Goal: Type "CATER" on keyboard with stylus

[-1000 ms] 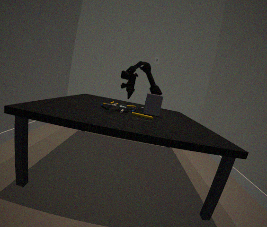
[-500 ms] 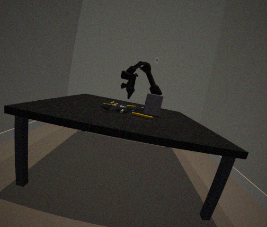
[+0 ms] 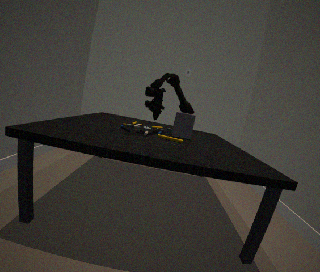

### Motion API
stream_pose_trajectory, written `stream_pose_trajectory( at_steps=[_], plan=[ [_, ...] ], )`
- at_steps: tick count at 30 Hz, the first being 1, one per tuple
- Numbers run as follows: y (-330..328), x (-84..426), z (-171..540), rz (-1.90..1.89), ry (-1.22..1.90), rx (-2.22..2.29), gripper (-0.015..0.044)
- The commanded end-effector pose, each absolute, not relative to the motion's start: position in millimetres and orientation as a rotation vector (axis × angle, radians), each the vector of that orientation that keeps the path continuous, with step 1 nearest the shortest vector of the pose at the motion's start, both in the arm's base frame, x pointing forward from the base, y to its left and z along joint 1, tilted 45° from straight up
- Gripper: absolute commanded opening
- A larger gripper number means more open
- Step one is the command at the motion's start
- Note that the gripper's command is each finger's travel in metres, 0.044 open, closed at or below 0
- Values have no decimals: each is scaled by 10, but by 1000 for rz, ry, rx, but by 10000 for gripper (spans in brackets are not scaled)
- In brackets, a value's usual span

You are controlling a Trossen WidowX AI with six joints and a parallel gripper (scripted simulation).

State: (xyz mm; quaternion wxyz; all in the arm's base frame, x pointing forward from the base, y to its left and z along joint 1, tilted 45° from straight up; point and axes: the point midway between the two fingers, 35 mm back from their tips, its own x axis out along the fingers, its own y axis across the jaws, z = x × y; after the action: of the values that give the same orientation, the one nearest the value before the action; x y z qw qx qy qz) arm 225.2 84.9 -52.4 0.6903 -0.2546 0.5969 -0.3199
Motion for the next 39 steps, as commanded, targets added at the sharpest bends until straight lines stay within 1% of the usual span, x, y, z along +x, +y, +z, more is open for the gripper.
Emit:
stream_pose_trajectory(
  at_steps=[1, 6, 11, 14, 20, 39],
  plan=[
    [832, 2140, -636, -980, 1173, -383, 150],
    [811, 2015, -733, -1246, 906, -152, 150],
    [779, 1893, -818, -1438, 575, 70, 150],
    [759, 1825, -862, -1505, 372, 183, 150],
    [737, 1753, -904, -1549, 90, 357, 150],
    [719, 1758, -915, -1550, 80, 363, 150]
  ],
)
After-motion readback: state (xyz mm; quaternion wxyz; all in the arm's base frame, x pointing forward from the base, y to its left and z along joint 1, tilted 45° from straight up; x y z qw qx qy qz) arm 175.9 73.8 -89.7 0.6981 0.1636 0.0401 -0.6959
